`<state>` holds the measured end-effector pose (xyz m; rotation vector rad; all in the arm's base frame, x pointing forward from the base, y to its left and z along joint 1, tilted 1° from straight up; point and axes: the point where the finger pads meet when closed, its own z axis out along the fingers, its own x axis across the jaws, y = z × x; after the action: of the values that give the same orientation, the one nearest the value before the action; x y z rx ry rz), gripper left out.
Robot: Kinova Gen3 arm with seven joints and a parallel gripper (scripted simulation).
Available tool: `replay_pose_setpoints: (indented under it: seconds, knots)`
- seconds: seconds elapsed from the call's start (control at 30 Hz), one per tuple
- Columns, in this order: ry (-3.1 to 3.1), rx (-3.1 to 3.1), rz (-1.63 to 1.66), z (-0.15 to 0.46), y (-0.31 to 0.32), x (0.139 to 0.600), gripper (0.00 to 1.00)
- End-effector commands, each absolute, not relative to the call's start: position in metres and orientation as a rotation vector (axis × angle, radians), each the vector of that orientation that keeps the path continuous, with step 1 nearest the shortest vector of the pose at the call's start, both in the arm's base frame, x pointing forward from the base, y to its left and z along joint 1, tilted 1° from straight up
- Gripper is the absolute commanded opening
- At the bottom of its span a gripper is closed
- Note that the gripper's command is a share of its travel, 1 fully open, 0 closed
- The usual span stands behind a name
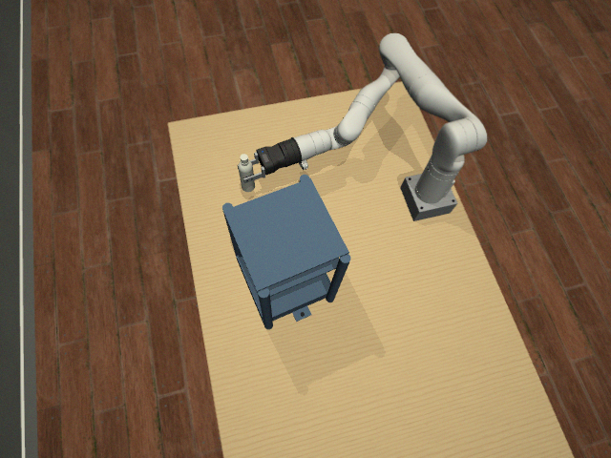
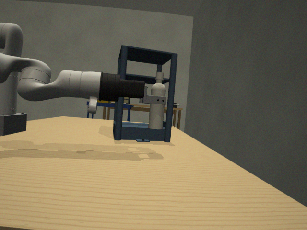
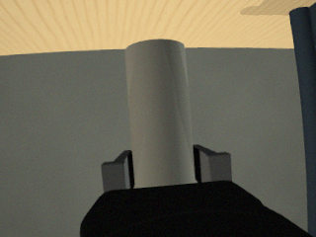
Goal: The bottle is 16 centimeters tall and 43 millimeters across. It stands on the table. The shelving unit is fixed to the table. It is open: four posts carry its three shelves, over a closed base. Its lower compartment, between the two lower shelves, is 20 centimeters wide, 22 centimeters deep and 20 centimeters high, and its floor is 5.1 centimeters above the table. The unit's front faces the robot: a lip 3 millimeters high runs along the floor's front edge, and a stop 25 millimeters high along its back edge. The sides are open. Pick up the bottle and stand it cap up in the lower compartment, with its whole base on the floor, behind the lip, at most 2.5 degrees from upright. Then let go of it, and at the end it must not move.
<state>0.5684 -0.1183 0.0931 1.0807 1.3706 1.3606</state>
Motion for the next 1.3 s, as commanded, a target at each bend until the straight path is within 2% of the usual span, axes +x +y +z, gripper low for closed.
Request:
replay_pose_setpoints:
  seconds: [0.0, 1.27]
  knots:
    - [1.379, 1.072, 1.359, 0.094, -0.107, 0.567, 0.0]
    - [1.38, 1.072, 1.358, 0.092, -0.022, 0.548, 0.0]
